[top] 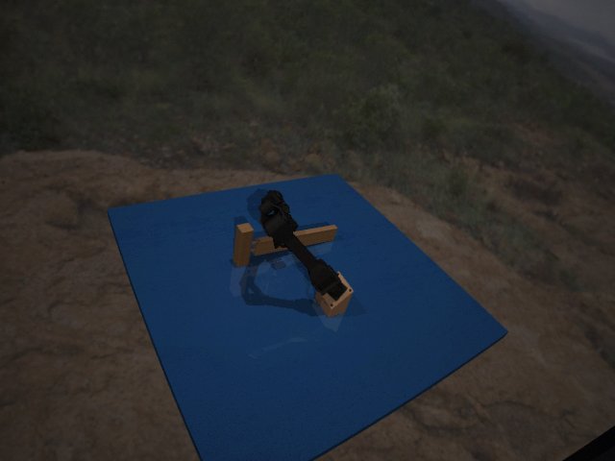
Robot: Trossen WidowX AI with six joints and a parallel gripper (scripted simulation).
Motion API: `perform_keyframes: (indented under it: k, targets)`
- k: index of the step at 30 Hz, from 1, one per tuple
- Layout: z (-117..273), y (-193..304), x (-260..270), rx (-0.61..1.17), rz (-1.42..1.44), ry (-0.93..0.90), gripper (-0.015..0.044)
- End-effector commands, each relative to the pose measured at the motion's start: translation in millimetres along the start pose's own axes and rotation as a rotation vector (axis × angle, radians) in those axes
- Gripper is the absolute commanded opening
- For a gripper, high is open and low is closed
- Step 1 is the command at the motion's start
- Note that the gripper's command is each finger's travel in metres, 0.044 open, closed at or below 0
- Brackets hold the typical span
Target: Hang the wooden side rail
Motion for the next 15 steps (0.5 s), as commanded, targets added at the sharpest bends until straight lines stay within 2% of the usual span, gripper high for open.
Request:
perform_keyframes:
  k: [1, 15]
  targets:
    - [1.7, 0.9, 0.3, 0.000, -0.004, -0.006, 0.0000]
    - [2.8, 2.7, 1.3, 0.000, -0.004, -0.006, 0.0000]
Point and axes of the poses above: the point midway between the two fingers, 35 mm back from their tips, its own z axis back along the fingers, its own x axis across the jaws, y = z × x, the point moved 6 cm from there along z, back along the fingers, and after that the axes turned 8 degrees about -z, right-handed, at the moved point
